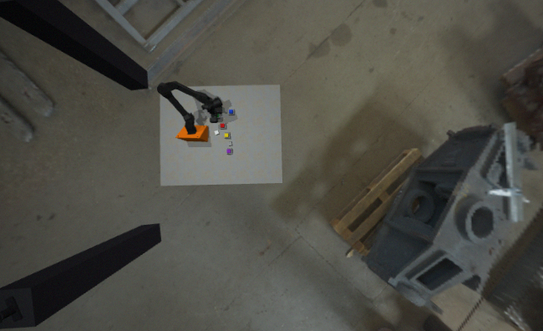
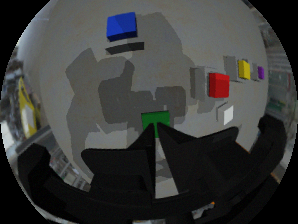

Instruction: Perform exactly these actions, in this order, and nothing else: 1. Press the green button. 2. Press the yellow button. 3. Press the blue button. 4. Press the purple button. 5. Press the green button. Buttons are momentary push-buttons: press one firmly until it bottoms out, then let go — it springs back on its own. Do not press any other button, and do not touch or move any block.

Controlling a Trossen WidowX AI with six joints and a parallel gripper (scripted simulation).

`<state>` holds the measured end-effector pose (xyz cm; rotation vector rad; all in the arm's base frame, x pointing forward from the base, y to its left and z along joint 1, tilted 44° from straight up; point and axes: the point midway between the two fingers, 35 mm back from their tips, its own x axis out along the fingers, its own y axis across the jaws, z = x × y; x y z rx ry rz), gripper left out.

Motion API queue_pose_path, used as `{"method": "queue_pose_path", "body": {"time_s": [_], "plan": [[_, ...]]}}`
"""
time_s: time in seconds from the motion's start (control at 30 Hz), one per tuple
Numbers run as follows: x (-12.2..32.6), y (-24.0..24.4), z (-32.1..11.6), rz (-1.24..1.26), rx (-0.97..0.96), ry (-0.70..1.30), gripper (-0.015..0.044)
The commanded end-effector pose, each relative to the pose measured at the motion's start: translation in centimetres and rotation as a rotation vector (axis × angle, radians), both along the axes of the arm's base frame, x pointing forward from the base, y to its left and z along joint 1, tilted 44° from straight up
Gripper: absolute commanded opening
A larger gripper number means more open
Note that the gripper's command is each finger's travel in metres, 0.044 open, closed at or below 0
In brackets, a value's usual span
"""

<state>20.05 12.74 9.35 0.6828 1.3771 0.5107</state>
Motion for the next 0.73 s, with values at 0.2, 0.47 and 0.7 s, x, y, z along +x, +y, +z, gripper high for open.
{"method": "queue_pose_path", "body": {"time_s": [0.2,0.47,0.7], "plan": [[-0.5,-2.3,2.1,-0.003,-0.004,0.008,0.002],[3.4,-4.2,7.2,-0.002,-0.007,0.006,0.023],[4.7,-5.0,9.1,-0.003,-0.006,0.005,0.0387]]}}
